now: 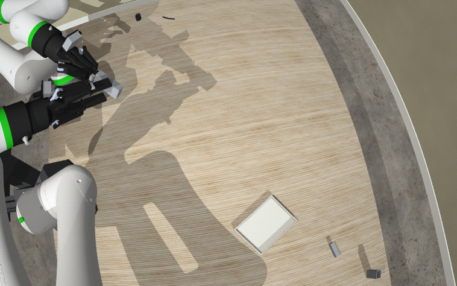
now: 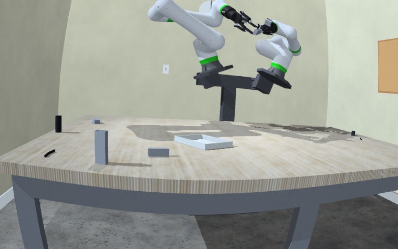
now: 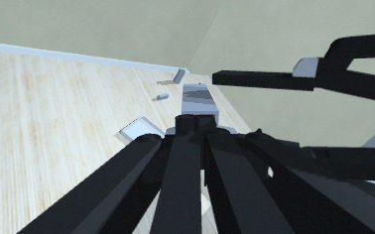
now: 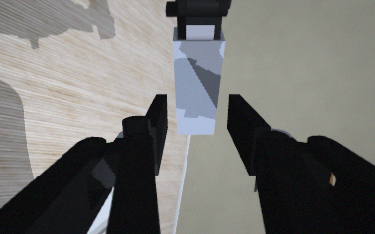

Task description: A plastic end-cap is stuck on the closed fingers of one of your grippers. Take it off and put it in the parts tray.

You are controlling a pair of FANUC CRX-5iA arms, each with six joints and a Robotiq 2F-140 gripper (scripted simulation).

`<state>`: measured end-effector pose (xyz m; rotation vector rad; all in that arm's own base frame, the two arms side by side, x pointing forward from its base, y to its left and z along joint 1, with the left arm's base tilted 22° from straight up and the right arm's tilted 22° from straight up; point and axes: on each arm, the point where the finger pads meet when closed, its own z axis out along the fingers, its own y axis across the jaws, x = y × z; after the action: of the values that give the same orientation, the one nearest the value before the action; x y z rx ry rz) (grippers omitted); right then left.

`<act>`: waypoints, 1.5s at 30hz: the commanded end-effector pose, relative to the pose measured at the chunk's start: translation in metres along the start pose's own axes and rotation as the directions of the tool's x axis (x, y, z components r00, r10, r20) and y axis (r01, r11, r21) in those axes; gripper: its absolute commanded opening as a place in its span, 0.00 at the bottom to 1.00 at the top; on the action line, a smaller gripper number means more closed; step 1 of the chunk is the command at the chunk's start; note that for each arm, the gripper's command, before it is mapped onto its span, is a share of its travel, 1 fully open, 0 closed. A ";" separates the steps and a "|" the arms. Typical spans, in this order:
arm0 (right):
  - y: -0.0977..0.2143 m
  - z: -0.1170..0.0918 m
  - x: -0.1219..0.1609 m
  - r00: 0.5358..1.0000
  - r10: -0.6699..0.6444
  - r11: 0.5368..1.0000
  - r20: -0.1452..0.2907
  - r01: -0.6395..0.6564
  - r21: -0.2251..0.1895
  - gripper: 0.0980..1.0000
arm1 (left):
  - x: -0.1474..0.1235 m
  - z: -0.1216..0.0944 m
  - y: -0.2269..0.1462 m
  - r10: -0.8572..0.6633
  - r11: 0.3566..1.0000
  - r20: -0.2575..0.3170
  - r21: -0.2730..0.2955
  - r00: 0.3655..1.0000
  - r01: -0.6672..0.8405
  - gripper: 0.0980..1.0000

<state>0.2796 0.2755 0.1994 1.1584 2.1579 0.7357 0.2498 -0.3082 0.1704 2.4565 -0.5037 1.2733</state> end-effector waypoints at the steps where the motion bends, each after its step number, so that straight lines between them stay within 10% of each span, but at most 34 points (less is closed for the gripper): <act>1: 0.001 0.001 0.000 1.000 0.000 1.000 -0.001 0.000 -0.001 0.31 | 0.001 0.000 0.000 -0.001 1.000 -0.001 -0.001 1.000 0.001 0.00; 45: 0.001 0.020 0.001 1.000 -0.002 1.000 -0.002 0.002 -0.002 0.31 | 0.001 0.000 0.000 -0.001 1.000 -0.001 -0.001 1.000 0.001 0.00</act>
<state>0.2930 0.2798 0.1860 1.1558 2.1595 0.7368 0.2498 -0.3082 0.1704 2.4565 -0.5037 1.2733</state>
